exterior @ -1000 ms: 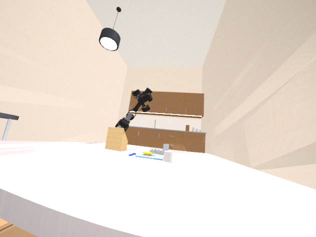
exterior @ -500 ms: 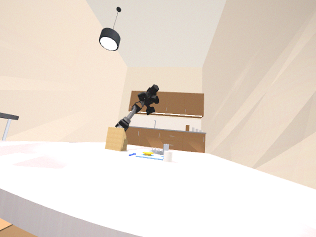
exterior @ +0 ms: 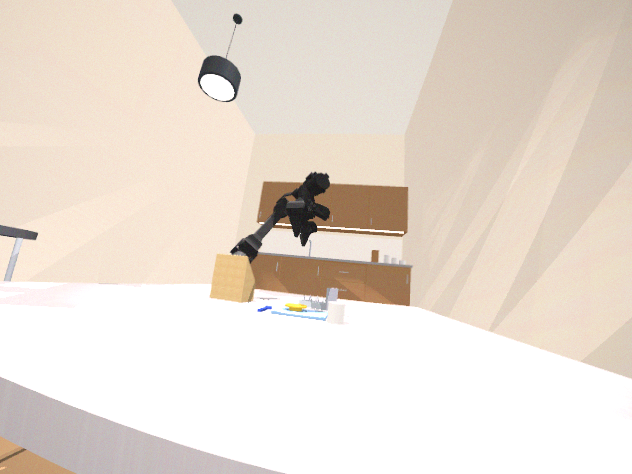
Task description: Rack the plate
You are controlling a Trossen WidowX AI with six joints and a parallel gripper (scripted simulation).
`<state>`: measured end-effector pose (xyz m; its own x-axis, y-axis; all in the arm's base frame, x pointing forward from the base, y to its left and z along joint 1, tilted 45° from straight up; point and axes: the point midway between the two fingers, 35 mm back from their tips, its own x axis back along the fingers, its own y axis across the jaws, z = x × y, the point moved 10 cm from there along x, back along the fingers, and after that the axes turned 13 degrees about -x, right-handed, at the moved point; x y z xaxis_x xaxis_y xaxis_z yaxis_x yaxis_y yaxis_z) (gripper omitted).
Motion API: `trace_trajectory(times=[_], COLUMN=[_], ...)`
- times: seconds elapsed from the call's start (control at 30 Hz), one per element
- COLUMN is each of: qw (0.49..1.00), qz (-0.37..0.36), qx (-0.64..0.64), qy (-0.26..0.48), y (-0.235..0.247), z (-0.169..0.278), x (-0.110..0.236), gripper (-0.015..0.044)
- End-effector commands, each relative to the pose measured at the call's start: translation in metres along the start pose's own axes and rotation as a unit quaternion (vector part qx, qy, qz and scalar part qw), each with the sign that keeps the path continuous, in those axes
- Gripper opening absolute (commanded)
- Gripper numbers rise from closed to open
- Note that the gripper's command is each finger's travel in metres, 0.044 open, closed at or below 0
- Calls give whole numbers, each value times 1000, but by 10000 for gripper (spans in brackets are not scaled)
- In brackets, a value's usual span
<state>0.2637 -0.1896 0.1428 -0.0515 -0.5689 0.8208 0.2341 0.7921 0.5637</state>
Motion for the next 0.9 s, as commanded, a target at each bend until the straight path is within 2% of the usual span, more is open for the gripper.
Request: trace_trajectory(times=[0.0,0.1,0.3,0.5,0.57,0.87], qw=[998,996,996,995,995,995], qz=[-51,-79,-81,-81,-83,-83], qx=[24,33,34,34,34,34], qy=[24,36,37,36,37,37], y=[-11,-18,-17,-3,0,2], z=[-18,-26,-26,-14,-8,-8], x=[-25,-41,-51,-134,-150,-158], gripper=[400,400,400,400,400,400])
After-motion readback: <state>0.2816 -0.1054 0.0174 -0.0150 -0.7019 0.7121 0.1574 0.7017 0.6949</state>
